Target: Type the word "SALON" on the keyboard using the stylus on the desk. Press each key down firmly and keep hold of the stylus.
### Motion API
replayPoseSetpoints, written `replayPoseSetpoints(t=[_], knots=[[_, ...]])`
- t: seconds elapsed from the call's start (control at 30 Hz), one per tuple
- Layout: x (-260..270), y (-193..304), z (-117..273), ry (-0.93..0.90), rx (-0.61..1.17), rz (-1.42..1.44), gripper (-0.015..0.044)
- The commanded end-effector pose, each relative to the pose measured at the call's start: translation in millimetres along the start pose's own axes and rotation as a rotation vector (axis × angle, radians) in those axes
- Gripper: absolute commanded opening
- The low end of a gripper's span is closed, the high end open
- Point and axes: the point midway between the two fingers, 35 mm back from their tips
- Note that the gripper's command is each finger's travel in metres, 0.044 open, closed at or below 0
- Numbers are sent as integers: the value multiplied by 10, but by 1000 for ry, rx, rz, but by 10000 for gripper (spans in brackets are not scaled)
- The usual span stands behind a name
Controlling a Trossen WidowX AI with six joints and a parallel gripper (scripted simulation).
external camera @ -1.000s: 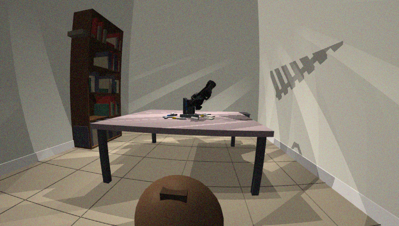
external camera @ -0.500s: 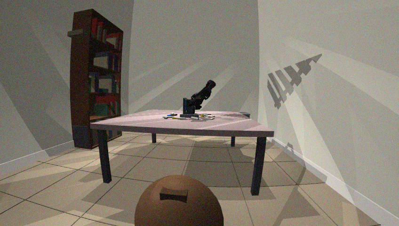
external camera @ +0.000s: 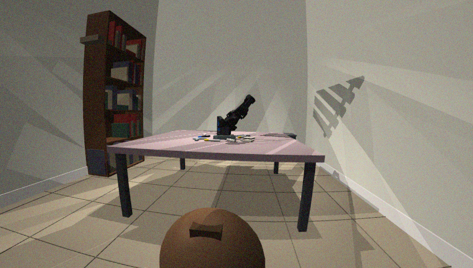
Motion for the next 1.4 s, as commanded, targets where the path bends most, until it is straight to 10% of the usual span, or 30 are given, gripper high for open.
replayPoseSetpoints(t=[0.0,0.2,1.37], knots=[[28,-52,-66,-11,4,-1,0],[32,-73,-87,-11,3,-1,81],[44,-175,-147,-11,3,0,81]])
Point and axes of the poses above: the point midway between the two fingers, 35 mm back from their tips, its own z axis back along the fingers, its own x axis across the jaws, y = z × x, and after that the axes turned 6 degrees about -z, right-handed
